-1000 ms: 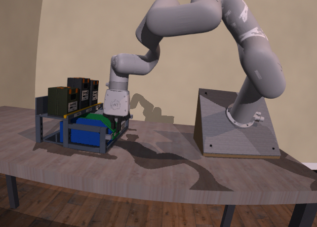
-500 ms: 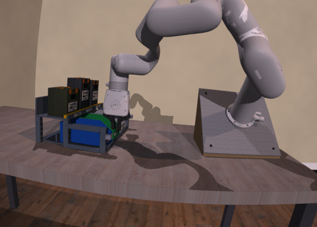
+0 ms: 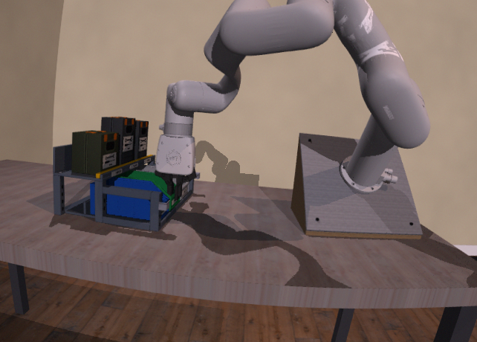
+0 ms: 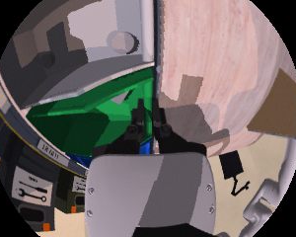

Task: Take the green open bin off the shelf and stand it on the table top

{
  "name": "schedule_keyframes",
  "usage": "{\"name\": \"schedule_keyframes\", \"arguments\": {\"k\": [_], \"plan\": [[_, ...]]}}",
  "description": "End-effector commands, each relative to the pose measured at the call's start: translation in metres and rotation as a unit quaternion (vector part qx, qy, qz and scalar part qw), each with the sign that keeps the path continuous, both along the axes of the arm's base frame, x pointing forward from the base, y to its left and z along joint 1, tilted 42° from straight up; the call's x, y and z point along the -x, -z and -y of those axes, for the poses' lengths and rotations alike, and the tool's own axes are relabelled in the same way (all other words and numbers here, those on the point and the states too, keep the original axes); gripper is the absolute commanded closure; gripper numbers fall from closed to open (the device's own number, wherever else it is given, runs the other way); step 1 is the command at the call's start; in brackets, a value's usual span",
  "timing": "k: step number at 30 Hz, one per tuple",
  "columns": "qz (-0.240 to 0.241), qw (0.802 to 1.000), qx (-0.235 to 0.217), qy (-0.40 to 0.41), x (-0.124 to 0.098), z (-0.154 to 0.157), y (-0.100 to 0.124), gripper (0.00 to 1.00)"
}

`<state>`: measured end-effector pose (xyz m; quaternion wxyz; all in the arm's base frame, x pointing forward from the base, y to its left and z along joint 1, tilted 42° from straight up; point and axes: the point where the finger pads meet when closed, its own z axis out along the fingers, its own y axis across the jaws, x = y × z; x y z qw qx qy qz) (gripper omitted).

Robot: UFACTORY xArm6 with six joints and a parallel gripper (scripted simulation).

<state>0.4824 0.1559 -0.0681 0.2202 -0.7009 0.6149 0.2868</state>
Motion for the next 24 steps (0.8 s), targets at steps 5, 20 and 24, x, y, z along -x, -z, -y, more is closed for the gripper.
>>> {"name": "schedule_keyframes", "arguments": {"k": [5,20,24], "plan": [[0.002,1.0,0.0,0.001,-0.0016,0.0008,-0.0011,1.0],[0.002,1.0,0.0,0.001,-0.0026,0.0061,-0.007,1.0],[0.002,1.0,0.0,0.001,-0.0026,0.0061,-0.007,1.0]]}}
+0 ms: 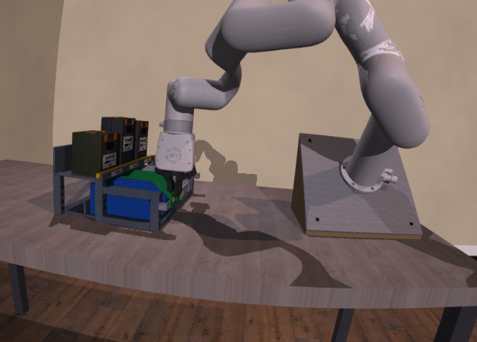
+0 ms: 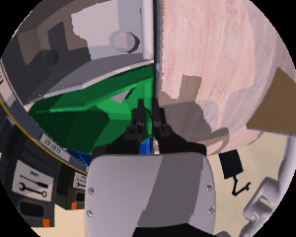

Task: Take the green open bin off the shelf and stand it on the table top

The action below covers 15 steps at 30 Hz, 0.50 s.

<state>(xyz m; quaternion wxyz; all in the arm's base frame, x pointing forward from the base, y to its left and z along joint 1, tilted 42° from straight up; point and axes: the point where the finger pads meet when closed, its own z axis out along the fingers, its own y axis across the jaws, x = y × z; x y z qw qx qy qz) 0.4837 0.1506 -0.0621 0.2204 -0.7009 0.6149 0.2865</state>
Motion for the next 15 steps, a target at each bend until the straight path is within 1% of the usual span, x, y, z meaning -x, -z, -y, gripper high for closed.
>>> {"name": "schedule_keyframes", "arguments": {"k": [1,8,13,15], "plan": [[0.001,1.0,0.0,0.001,-0.0014,0.0008,-0.0011,1.0],[0.001,1.0,0.0,0.001,-0.0014,0.0008,-0.0011,1.0],[0.002,1.0,0.0,0.001,-0.003,0.0086,-0.0098,1.0],[0.002,1.0,0.0,0.001,-0.003,0.0086,-0.0098,1.0]]}}
